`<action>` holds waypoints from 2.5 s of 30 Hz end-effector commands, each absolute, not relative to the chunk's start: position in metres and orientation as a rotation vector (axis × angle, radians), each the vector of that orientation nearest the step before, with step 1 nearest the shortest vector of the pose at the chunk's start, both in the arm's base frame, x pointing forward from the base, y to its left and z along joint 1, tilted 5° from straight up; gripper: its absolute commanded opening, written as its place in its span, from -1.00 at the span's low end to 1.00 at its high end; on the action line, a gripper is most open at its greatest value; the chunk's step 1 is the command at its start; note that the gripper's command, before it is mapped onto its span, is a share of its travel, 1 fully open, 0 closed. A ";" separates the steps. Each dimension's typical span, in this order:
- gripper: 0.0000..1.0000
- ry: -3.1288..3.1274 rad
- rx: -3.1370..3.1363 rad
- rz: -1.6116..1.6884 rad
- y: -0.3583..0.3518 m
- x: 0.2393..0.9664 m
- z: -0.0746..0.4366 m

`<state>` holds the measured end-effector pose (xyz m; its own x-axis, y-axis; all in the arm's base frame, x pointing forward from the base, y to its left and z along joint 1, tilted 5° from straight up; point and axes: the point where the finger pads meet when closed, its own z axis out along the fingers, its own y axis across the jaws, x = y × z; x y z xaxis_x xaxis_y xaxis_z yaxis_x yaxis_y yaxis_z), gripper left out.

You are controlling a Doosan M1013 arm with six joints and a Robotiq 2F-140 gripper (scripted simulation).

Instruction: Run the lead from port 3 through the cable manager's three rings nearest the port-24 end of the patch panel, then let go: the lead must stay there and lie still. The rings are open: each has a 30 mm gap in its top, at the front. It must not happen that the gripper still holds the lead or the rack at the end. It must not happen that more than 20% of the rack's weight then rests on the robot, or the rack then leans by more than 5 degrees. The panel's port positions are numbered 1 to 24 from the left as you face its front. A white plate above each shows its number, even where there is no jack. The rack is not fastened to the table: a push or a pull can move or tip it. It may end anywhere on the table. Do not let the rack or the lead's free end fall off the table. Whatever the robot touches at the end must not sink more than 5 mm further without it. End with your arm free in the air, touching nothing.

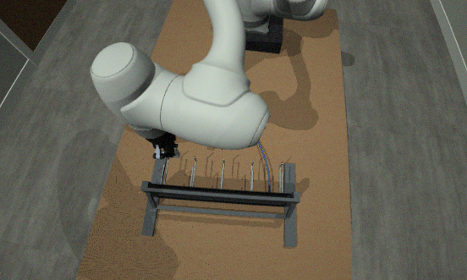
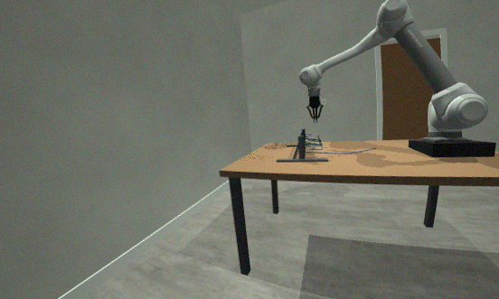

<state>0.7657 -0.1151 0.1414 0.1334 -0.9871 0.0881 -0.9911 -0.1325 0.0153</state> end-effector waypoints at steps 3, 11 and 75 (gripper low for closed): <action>-1.00 -2.028 2.309 0.079 -0.118 0.765 0.135; -1.00 -2.028 2.309 0.079 -0.119 0.765 0.122; -1.00 -2.028 2.309 0.079 -0.125 0.765 0.049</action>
<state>0.7686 -0.1211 0.0535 0.1330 -0.9877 0.0823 -0.9911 -0.1326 0.0101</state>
